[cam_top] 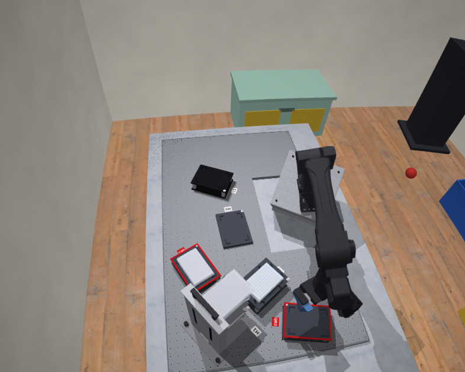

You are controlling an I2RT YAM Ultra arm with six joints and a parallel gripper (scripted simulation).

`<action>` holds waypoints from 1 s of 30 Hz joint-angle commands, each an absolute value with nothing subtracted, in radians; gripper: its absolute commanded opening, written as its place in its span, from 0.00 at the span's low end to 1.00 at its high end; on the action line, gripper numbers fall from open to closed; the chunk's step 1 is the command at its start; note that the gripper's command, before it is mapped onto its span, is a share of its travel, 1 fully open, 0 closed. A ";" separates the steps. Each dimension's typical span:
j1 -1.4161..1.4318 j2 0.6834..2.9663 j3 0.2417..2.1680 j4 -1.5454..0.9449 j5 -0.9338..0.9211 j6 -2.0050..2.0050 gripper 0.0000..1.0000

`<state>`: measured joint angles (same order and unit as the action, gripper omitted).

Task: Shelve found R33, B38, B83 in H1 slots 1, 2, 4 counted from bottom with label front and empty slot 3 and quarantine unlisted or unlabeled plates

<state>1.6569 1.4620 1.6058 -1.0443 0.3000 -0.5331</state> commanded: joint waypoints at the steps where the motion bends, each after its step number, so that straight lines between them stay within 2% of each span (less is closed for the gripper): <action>1: 1.648 1.494 1.684 -1.143 0.272 -0.626 1.00; 11: 1.643 1.585 1.825 -1.285 0.260 -0.760 1.00; 15: 1.643 1.548 1.824 -1.285 0.260 -0.760 1.00; 17: 1.634 1.559 1.760 -1.233 0.257 -0.765 1.00; 30: 1.603 1.606 1.648 -1.095 0.241 -0.793 1.00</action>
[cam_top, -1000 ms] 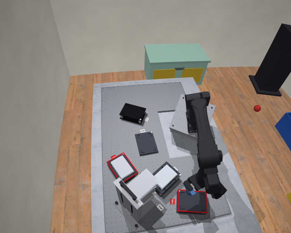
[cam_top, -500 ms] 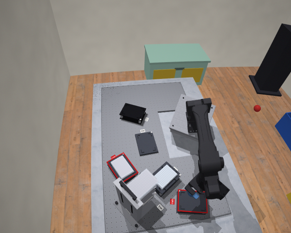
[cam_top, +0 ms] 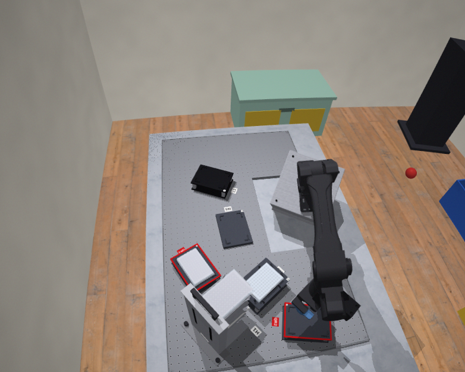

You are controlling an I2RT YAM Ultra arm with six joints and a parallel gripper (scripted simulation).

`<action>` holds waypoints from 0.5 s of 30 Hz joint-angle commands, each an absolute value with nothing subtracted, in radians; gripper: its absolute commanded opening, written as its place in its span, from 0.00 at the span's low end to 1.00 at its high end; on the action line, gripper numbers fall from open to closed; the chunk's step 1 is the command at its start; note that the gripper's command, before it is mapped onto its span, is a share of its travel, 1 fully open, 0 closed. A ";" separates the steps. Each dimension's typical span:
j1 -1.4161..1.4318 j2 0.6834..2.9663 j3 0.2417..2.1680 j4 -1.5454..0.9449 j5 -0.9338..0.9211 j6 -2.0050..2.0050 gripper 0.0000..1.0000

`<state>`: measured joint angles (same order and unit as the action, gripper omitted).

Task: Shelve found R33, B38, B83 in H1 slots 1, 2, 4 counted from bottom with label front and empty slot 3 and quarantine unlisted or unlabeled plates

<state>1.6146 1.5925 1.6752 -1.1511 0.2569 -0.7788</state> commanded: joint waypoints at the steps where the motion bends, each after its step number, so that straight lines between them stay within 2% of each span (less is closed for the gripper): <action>1: 1.600 1.609 1.639 -1.083 0.240 -0.796 1.00; 15: 1.570 1.653 1.549 -0.942 0.225 -0.822 1.00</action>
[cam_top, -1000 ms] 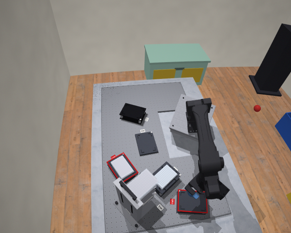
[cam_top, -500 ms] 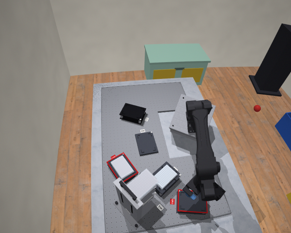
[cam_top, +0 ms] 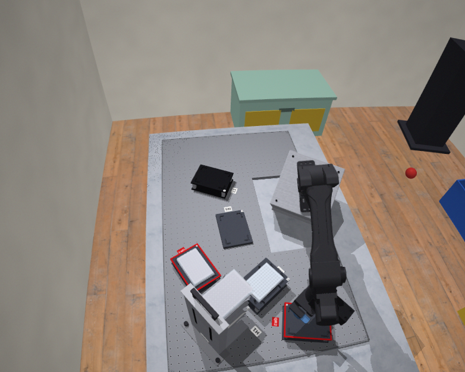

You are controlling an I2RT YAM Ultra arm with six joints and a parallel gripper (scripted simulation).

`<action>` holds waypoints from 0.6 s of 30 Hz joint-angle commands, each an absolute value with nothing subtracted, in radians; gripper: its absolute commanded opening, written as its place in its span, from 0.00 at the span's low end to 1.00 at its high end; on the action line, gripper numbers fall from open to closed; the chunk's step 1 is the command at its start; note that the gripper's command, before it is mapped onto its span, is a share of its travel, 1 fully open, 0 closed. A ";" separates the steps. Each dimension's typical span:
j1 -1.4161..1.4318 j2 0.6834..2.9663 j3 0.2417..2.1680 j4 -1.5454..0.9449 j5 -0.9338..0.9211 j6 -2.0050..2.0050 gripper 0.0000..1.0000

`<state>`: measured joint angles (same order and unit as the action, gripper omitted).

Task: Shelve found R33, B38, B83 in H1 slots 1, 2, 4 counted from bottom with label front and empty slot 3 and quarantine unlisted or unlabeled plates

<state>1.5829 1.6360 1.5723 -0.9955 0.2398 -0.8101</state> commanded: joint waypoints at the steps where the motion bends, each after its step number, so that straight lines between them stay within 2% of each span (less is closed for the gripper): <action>1: 1.568 1.658 1.542 -0.930 0.223 -0.824 1.00; 18: 1.583 1.621 1.572 -0.936 0.224 -0.821 1.00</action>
